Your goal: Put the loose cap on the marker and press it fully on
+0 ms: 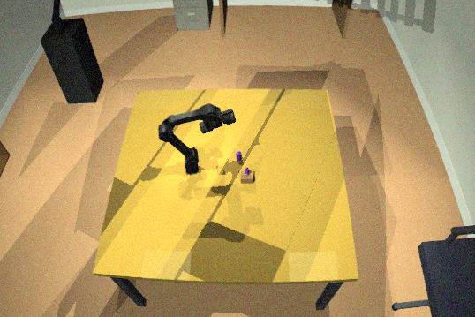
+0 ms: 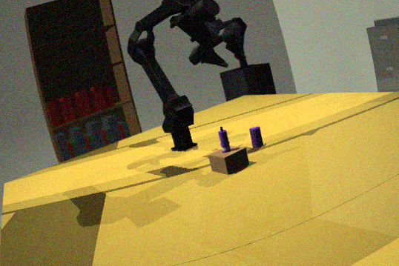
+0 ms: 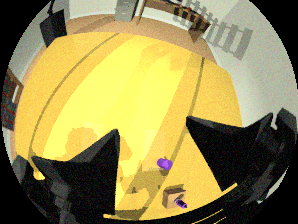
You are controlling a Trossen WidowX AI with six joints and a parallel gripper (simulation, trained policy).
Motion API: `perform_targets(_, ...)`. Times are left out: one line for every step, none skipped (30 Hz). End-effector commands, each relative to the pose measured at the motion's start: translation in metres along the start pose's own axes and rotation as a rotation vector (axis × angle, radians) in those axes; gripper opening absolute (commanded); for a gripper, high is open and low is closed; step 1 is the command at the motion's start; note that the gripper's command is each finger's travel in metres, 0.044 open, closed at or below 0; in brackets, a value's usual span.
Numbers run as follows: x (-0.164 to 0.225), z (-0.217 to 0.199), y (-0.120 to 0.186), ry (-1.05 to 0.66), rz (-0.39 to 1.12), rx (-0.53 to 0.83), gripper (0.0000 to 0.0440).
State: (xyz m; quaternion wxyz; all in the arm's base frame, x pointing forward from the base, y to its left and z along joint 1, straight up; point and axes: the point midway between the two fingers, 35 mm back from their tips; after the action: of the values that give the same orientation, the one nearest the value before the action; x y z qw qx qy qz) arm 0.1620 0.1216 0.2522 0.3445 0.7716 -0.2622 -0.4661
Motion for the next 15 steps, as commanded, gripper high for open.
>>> perform_targets(0.007,-0.005,-0.003,0.007,0.020,-0.017,0.0316)
perform_targets(0.009,-0.006,-0.004,0.009,0.026,-0.023,0.0316)
perform_targets(0.011,-0.007,-0.005,0.011,0.031,-0.028,0.0316)
perform_targets(0.013,-0.008,-0.006,0.012,0.037,-0.034,0.0316)
perform_targets(0.014,-0.009,-0.006,0.014,0.042,-0.039,0.0316)
perform_targets(0.016,-0.011,-0.007,0.015,0.047,-0.045,0.0316)
perform_targets(0.018,-0.012,-0.008,0.017,0.053,-0.050,0.0315)
perform_targets(0.020,-0.013,-0.009,0.018,0.058,-0.056,0.0315)
perform_targets(0.022,-0.014,-0.010,0.020,0.063,-0.061,0.0315)
perform_targets(0.024,-0.015,-0.011,0.022,0.069,-0.067,0.0315)
perform_targets(0.026,-0.016,-0.011,0.023,0.074,-0.072,0.0315)
perform_targets(0.028,-0.017,-0.012,0.025,0.080,-0.078,0.0315)
perform_targets(0.030,-0.018,-0.013,0.027,0.085,-0.083,0.0315)
perform_targets(0.032,-0.020,-0.014,0.028,0.090,-0.088,0.0315)
perform_targets(0.034,-0.021,-0.015,0.030,0.095,-0.094,0.0315)
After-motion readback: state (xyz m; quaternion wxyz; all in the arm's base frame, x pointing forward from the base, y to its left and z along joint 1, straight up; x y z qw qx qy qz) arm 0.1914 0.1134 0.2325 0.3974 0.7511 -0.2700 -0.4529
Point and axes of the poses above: the point midway between the two fingers, 35 mm back from their tips, its own y axis back along the fingers, its own z axis across the jaws, x = y × z, and after that the axes turned 5 degrees about y, right-handed
